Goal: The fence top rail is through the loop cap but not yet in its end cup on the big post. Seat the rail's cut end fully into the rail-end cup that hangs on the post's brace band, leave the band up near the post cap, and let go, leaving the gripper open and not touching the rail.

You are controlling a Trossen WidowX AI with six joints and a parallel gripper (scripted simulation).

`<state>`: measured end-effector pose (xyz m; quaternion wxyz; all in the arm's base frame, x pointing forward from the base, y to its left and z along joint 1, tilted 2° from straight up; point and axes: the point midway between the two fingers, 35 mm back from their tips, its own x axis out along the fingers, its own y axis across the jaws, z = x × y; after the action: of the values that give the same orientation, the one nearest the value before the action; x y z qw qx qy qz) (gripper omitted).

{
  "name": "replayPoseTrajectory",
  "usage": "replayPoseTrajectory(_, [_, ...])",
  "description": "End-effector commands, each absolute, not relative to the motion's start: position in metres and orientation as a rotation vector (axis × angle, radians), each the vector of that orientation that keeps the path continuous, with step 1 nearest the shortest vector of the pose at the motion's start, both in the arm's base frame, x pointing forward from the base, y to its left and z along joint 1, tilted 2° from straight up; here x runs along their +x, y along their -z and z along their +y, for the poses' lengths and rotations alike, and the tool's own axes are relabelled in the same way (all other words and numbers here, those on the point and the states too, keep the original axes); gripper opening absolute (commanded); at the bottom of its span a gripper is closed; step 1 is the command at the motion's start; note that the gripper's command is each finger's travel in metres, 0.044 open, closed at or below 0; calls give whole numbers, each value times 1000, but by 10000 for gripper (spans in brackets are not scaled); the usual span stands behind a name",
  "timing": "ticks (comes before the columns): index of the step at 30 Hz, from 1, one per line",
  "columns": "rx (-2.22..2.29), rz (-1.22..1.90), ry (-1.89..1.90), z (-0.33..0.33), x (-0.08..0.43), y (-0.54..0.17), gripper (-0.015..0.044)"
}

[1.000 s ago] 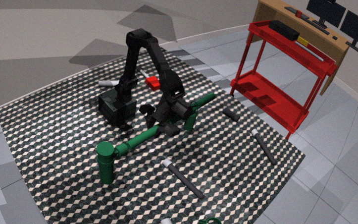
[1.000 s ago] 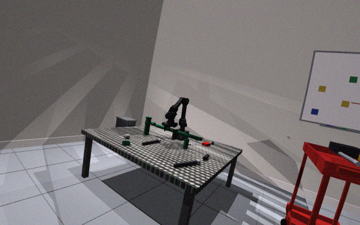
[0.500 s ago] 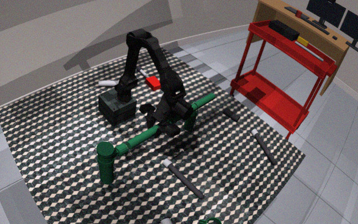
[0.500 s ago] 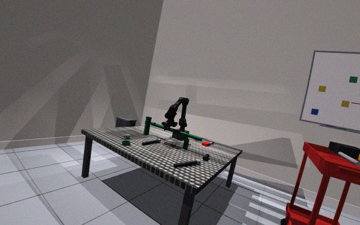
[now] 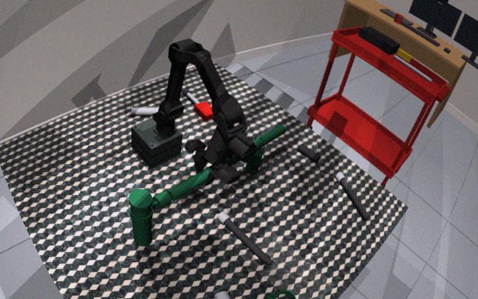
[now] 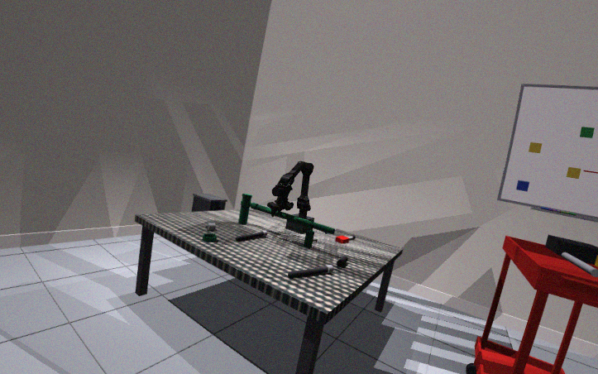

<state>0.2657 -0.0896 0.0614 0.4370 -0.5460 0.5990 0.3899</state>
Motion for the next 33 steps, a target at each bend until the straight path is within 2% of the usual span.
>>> replayPoseTrajectory(1, [-1362,1496,-953,-99,266,-64,0])
replayPoseTrajectory(33, [-1361,1498,-963,-105,263,-62,0])
